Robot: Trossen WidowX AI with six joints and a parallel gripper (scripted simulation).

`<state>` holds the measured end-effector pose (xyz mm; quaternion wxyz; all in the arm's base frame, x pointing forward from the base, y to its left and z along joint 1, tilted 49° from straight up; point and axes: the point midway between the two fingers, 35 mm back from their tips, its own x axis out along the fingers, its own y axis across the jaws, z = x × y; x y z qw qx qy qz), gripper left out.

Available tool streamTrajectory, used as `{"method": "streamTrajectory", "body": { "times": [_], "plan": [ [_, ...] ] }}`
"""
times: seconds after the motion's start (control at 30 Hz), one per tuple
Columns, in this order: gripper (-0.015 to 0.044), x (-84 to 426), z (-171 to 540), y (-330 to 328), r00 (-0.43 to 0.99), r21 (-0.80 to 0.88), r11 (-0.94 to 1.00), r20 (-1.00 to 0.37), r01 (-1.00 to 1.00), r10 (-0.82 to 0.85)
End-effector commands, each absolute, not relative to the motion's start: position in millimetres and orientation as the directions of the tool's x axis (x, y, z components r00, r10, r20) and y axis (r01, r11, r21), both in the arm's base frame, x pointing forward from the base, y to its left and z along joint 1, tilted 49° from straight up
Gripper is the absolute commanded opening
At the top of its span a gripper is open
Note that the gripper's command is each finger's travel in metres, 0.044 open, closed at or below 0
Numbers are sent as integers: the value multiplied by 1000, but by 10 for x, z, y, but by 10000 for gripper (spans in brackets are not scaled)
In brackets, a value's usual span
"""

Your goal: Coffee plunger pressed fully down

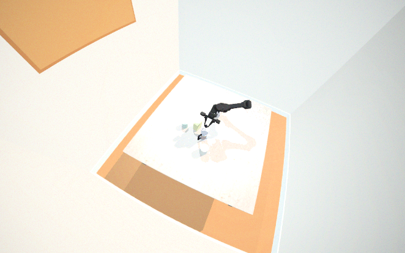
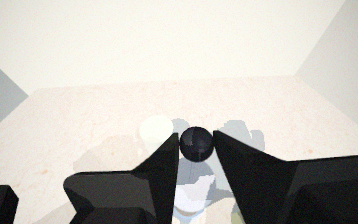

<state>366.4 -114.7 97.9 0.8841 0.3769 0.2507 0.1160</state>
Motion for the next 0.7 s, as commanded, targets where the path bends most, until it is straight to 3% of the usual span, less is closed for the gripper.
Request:
{"method": "streamTrajectory", "body": {
  "times": [0.0,0.67],
  "plan": [
    [125,3626,764,-950,819,748,664,-381,0,429],
    [125,3633,561,-699,821,750,662,-377,-2,429]
  ]
}}
